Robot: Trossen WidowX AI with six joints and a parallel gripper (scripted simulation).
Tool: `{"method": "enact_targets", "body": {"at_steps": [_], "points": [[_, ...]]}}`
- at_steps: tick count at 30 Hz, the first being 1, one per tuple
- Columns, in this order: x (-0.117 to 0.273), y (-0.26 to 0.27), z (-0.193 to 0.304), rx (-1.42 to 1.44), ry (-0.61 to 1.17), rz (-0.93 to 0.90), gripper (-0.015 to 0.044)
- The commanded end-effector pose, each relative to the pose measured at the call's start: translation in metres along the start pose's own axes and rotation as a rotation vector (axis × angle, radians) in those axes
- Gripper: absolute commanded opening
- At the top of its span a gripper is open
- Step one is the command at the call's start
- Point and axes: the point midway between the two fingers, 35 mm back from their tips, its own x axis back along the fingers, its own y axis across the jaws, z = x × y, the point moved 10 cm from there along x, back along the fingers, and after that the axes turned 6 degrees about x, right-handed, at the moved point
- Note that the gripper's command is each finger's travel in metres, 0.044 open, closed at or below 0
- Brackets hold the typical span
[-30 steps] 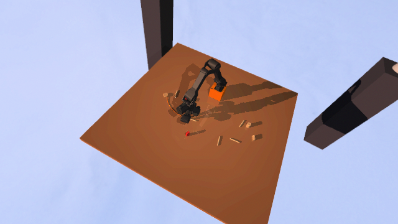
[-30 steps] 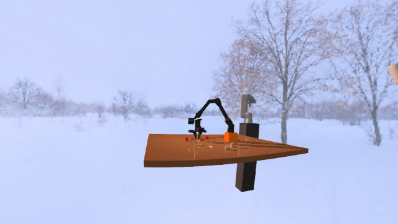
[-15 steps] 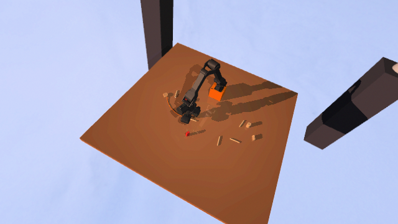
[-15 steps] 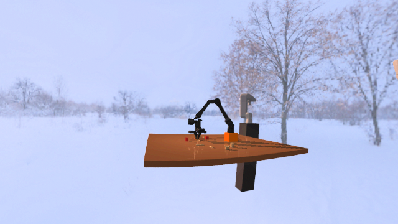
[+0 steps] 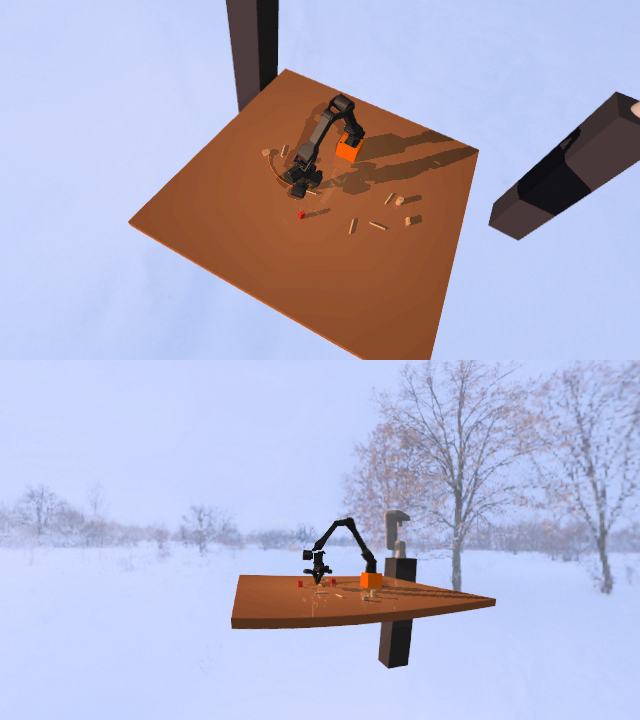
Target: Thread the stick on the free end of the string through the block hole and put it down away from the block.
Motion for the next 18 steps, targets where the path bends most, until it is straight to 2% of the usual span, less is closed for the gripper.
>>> {"method": "enact_targets", "body": {"at_steps": [1, 18], "points": [[0.007, -0.001, 0.001, 0.0, 0.003, 0.005, 0.0], [0.029, -0.002, 0.001, 0.0, 0.003, 0.005, 0.0]]}}
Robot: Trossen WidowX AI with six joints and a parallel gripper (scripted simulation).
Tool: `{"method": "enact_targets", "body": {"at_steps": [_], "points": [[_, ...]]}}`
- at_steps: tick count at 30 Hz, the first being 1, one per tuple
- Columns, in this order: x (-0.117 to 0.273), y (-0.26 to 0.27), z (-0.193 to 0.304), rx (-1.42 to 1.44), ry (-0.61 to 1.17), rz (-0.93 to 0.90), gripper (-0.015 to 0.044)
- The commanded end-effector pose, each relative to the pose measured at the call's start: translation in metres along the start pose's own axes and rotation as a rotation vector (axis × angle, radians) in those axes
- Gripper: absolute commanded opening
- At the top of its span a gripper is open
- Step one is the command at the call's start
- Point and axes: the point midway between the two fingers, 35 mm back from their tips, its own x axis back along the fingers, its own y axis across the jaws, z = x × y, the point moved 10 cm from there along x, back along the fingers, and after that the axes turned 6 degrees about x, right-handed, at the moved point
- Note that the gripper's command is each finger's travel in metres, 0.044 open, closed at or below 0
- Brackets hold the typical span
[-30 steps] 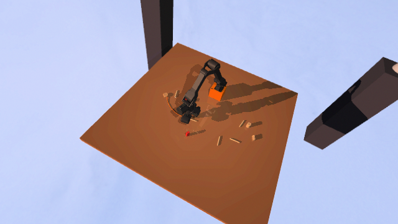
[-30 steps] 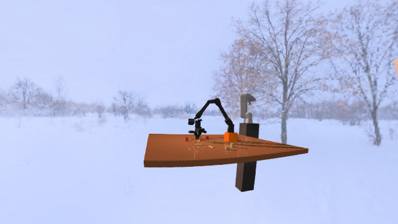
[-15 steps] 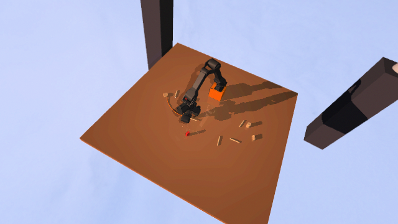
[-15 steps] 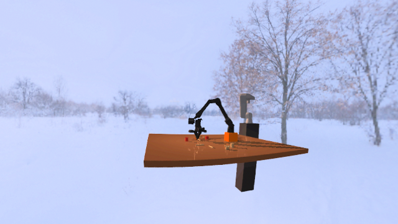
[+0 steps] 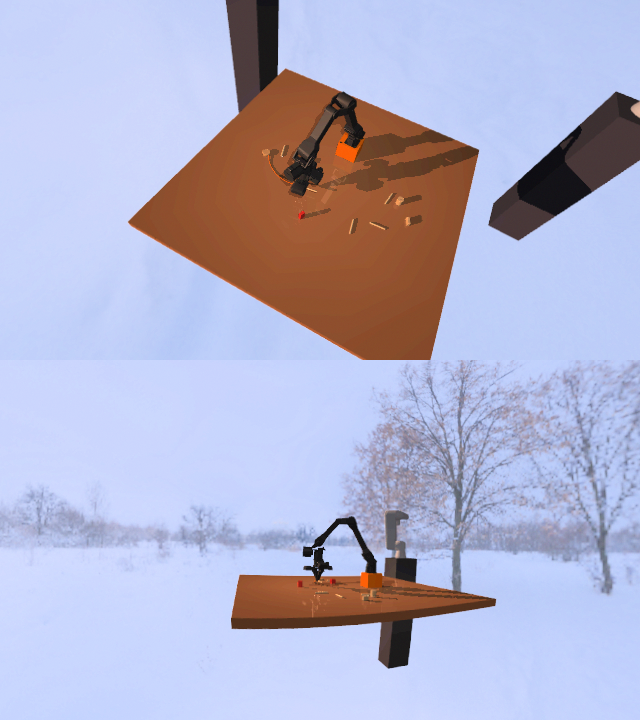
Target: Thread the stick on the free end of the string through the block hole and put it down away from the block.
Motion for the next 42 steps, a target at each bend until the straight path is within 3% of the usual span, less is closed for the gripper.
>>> {"method": "enact_targets", "body": {"at_steps": [1, 42], "points": [[0.008, -0.002, 0.001, -0.001, 0.004, 0.007, 0.0], [0.044, 0.005, 0.021, 0.005, -0.062, -0.008, 0.0]]}}
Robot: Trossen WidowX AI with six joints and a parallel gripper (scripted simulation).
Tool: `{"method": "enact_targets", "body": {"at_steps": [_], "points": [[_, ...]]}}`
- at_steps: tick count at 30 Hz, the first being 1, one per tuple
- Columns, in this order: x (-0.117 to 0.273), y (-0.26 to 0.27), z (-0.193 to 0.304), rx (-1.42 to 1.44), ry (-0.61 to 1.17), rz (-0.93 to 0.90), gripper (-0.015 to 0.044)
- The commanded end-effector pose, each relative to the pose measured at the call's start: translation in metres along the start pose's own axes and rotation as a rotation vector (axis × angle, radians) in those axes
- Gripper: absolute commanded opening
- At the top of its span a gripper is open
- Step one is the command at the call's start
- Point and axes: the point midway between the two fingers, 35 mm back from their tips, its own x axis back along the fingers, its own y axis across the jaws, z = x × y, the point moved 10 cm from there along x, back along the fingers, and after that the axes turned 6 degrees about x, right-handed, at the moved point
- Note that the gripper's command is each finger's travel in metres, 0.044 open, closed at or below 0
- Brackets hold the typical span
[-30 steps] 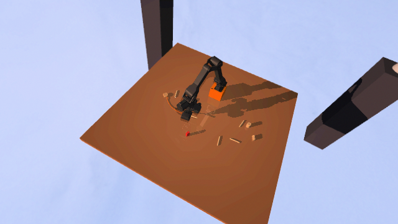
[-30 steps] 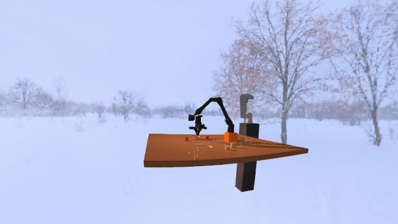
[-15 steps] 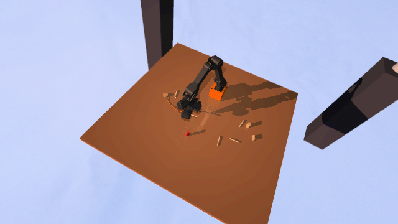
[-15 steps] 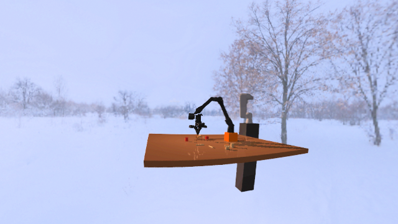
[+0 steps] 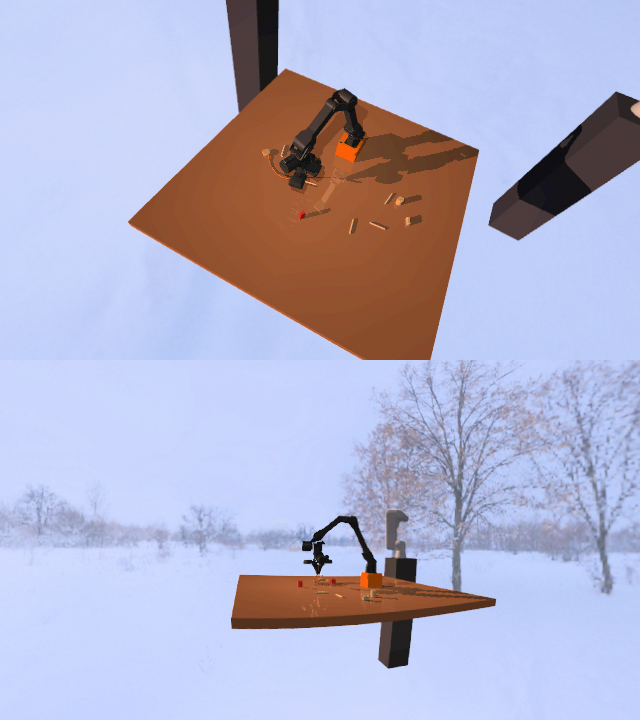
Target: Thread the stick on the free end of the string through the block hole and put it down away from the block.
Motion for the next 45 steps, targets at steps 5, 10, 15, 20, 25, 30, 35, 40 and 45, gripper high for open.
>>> {"method": "enact_targets", "body": {"at_steps": [5, 10, 15, 20, 25, 30, 35, 40, 45], "points": [[0.009, 0.002, 0.01, 0.005, -0.03, 0.005, 0.0], [0.014, 0.004, 0.015, 0.006, -0.047, 0.004, 0.0], [0.018, 0.006, 0.021, 0.007, -0.064, 0.004, 0.0], [0.023, 0.008, 0.026, 0.007, -0.081, 0.005, 0.0], [0.027, 0.011, 0.031, 0.007, -0.098, 0.007, 0.0], [0.032, 0.013, 0.036, 0.007, -0.115, 0.009, 0.0], [0.037, 0.016, 0.041, 0.007, -0.132, 0.011, 0.0], [0.042, 0.019, 0.046, 0.007, -0.149, 0.014, 0.0], [0.047, 0.022, 0.051, 0.007, -0.166, 0.018, 0.0]]}}
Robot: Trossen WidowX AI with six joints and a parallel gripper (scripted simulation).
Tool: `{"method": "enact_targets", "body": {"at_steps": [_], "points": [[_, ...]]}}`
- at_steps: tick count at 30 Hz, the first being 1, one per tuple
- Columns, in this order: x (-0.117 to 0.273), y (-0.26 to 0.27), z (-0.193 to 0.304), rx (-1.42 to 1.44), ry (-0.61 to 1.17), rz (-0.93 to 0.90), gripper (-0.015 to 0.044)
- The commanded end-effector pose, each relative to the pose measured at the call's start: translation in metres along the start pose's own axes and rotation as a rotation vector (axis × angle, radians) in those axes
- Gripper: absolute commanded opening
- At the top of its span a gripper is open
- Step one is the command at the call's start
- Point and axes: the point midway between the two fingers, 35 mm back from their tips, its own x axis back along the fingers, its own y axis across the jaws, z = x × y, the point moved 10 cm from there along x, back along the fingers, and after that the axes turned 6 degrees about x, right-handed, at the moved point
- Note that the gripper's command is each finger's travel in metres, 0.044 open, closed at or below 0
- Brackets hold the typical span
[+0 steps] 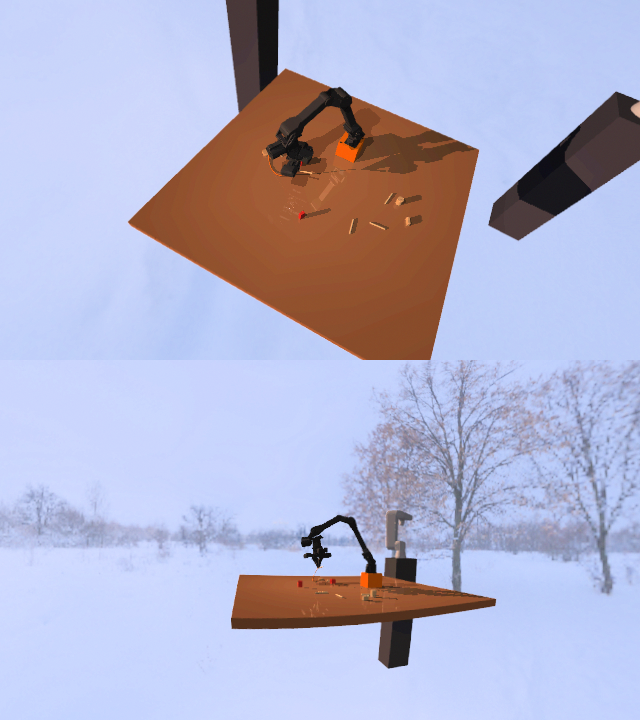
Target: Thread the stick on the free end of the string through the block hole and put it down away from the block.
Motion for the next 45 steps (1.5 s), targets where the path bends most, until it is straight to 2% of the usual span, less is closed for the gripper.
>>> {"method": "enact_targets", "body": {"at_steps": [1, 27, 38, 45], "points": [[0.007, 0.002, 0.004, 0.005, -0.015, 0.01, 0.0], [0.033, 0.018, 0.021, 0.009, -0.093, 0.036, 0.0], [0.035, -0.003, 0.026, 0.376, -0.095, -0.063, 0.0], [0.035, -0.005, 0.027, 0.399, -0.097, -0.069, 0.0]]}}
